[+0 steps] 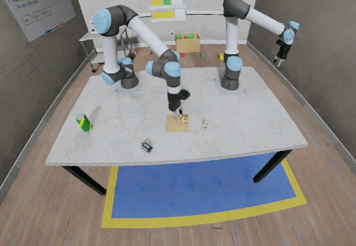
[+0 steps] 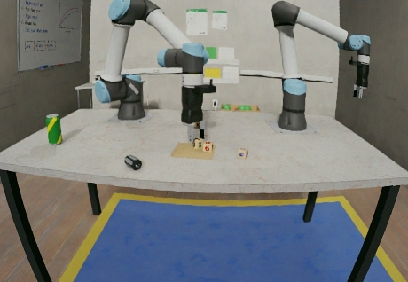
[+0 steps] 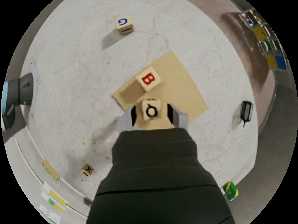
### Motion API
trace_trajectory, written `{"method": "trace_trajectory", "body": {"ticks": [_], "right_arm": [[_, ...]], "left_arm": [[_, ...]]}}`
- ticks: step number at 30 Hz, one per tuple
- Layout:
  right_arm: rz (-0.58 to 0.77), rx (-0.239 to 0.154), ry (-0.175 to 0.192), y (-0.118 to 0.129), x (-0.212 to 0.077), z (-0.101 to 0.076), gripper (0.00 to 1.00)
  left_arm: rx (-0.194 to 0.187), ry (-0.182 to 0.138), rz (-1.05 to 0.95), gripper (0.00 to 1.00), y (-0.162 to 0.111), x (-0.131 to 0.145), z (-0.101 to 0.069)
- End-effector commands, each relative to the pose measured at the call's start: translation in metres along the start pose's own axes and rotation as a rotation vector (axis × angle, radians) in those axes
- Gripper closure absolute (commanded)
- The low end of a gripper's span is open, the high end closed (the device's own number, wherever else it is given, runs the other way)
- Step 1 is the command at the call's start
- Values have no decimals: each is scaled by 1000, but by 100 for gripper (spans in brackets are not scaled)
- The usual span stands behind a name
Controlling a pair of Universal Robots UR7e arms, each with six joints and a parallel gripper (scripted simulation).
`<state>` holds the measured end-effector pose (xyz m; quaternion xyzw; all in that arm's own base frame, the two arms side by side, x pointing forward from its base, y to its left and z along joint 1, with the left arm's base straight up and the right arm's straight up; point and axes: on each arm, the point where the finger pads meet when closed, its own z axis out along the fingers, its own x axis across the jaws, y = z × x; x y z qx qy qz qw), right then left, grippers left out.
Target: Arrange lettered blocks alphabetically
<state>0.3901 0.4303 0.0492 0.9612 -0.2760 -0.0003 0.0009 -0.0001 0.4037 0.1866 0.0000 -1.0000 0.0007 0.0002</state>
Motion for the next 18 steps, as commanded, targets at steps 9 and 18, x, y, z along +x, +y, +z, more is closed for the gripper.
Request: {"method": "trace_trajectory", "body": {"ticks": [9, 18], "right_arm": [[0, 2, 0, -1, 0, 21, 0], [0, 2, 0, -1, 0, 27, 0]], "left_arm": [[-1, 0, 0, 0, 0, 0, 0], [-1, 0, 0, 0, 0, 0, 0]]}}
